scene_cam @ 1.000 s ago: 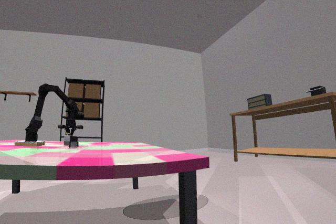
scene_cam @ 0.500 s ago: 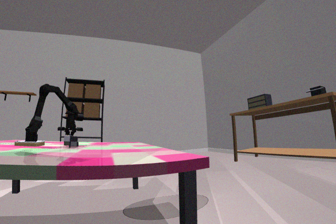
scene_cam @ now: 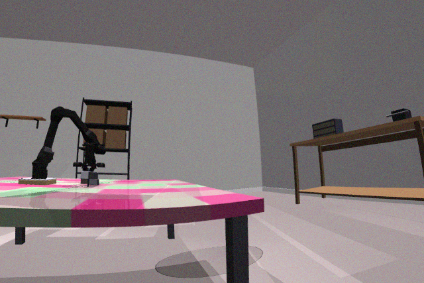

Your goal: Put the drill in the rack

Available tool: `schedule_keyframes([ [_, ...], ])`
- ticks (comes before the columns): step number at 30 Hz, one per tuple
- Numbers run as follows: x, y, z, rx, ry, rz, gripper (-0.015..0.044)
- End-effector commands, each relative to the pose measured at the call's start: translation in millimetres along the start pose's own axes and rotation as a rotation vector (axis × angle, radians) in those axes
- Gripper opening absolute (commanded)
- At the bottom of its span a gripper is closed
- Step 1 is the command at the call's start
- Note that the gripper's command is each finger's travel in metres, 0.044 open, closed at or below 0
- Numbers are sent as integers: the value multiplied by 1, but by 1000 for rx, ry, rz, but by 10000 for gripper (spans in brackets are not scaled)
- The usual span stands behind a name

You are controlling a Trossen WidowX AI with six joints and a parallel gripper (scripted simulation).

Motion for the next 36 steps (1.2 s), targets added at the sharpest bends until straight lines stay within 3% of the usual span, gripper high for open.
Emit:
schedule_keyframes([
  [1,-6,1,1,-3,6,-8,0],
  [36,-23,4,4,-3,7,-8,0],
])
Point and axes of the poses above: the point midway between the two fingers, 35 mm back from their tips, its own x axis back along the fingers, its own y axis across the jaws, z = x × y, the point moved 6 cm from there along x, back along the fingers, and after that the axes turned 3 degrees about -x, right-handed, at the moved point
